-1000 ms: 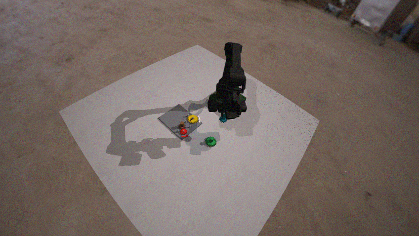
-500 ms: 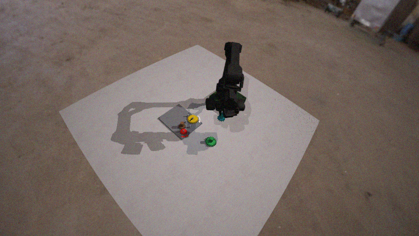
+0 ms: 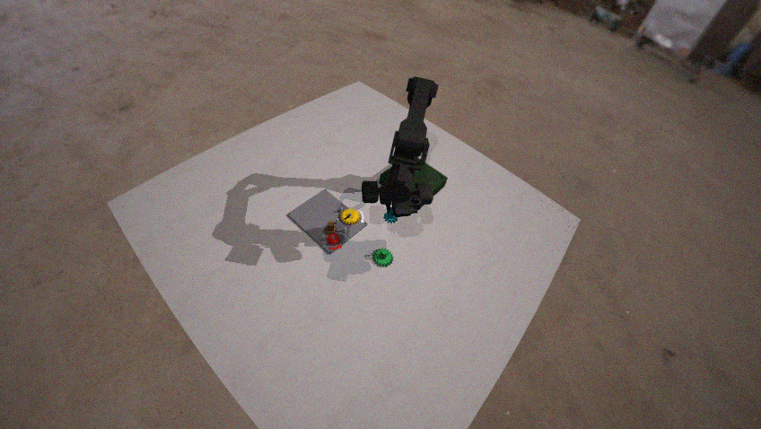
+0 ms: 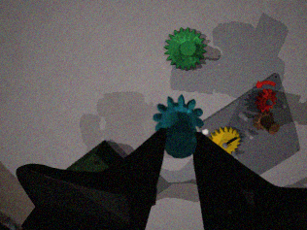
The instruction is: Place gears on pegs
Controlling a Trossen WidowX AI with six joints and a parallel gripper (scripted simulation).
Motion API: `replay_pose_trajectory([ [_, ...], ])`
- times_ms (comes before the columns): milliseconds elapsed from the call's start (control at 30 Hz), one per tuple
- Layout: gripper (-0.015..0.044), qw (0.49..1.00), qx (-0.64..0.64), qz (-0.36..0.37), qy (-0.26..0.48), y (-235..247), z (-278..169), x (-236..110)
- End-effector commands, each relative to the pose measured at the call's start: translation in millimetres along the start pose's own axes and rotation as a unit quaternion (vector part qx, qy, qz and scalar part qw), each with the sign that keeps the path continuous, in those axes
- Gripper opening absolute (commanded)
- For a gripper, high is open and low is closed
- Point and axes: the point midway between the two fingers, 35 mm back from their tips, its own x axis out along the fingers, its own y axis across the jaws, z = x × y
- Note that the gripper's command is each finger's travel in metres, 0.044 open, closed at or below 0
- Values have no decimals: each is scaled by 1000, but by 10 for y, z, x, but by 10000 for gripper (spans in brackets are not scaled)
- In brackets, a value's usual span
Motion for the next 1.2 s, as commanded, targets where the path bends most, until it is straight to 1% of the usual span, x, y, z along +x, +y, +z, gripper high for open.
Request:
replay_pose_trajectory([
  [0, 0, 1000, 0, 1, 2, -87, -12, 52],
  [1167, 0, 1000, 2, -2, 5, -798, -220, 340],
])
